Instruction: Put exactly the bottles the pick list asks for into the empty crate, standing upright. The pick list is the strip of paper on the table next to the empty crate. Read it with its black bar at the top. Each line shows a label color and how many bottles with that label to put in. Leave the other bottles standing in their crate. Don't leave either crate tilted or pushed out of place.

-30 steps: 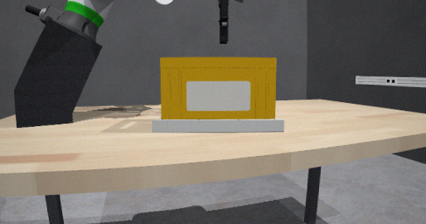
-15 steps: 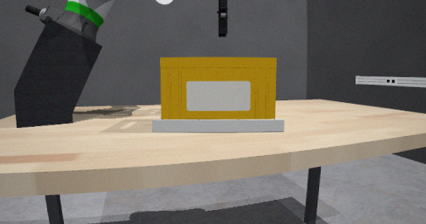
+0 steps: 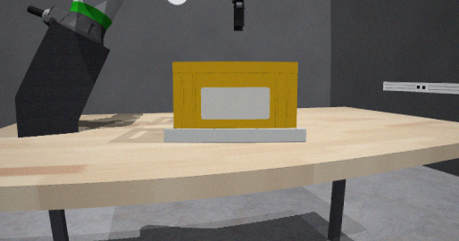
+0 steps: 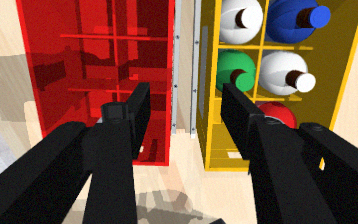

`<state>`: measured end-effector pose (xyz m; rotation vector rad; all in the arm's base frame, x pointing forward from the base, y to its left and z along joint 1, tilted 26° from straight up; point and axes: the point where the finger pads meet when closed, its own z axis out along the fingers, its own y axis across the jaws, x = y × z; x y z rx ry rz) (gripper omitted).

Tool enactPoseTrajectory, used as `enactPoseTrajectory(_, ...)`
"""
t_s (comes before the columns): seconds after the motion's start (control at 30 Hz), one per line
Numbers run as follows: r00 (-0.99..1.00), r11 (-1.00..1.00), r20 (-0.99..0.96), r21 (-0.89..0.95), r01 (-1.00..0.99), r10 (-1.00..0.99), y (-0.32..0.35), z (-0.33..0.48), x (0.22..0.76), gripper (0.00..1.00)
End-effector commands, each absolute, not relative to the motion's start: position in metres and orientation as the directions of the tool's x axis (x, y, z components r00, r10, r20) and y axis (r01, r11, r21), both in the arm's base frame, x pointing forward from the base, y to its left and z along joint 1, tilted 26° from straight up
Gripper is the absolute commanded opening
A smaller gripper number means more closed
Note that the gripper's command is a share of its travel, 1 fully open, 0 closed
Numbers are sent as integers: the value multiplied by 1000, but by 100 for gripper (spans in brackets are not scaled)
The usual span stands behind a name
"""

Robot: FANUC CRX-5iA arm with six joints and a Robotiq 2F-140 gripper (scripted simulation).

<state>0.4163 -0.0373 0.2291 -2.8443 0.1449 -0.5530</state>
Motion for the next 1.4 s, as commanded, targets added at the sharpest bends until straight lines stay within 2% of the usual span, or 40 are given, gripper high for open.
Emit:
enactPoseTrajectory(0.0,924,-966,356,-255,-49,-140,-54,229,413,44)
enactPoseTrajectory(0.9,924,-966,355,-255,-49,-140,-173,224,384,44)
enactPoseTrajectory(1.37,924,-966,355,-255,-49,-140,-173,224,384,44)
